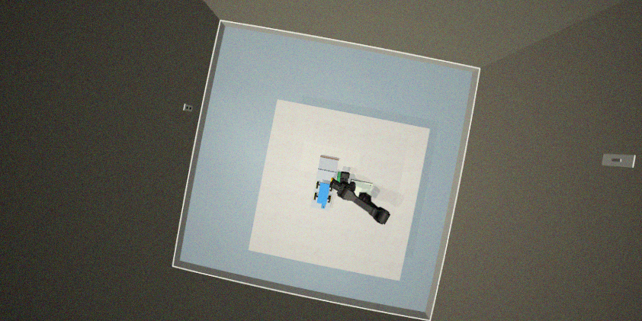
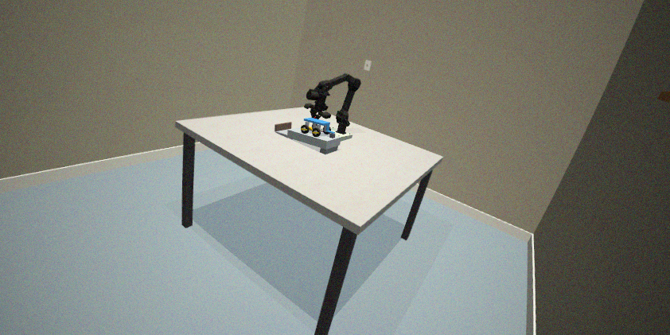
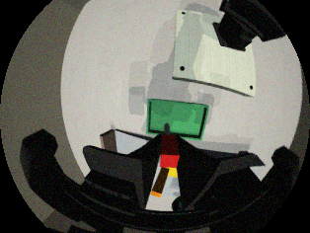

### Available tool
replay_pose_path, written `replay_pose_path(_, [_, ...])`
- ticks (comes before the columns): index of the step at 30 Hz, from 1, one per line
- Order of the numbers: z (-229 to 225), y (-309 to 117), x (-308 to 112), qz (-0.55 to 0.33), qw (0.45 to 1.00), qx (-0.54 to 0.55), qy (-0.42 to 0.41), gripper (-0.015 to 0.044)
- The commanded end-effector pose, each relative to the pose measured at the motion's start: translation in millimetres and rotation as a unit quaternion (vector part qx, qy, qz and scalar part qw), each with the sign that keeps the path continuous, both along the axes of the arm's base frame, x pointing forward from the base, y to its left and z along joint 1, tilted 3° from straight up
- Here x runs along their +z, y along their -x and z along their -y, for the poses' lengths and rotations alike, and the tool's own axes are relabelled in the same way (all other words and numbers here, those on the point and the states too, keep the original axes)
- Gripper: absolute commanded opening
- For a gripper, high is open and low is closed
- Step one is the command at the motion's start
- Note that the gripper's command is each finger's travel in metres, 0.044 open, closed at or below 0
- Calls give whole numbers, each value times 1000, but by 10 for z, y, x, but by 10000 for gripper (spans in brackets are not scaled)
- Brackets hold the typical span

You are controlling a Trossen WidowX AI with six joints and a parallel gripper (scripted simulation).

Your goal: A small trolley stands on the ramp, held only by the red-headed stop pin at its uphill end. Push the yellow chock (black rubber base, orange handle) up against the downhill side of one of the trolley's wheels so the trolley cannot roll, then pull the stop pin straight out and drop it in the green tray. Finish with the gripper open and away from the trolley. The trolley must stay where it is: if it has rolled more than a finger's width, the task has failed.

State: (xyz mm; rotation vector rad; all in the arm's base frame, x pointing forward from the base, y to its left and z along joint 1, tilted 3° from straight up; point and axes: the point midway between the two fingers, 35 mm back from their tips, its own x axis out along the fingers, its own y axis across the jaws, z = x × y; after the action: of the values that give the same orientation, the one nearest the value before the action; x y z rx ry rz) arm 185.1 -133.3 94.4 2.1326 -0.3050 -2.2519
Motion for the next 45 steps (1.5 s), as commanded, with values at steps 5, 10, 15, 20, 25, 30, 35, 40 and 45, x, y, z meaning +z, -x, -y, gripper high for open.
replay_pose_path(5, [125, 33, -230, 2, 1000, -2, 24, 0])
replay_pose_path(10, [212, 55, -362, 2, 1000, -2, 24, 0])
replay_pose_path(15, [228, 61, -390, 2, 1000, -2, 24, 26])
replay_pose_path(20, [202, 54, -386, 2, 1000, -2, 24, 158])
replay_pose_path(25, [168, 49, -393, 2, 1000, -2, 24, 190])
replay_pose_path(30, [139, 45, -406, 2, 1000, -2, 24, 190])
replay_pose_path(35, [110, 41, -421, 2, 1000, -2, 24, 190])
replay_pose_path(40, [81, 37, -437, 2, 1000, -2, 24, 190])
replay_pose_path(45, [52, 32, -455, 2, 1000, -2, 23, 190])
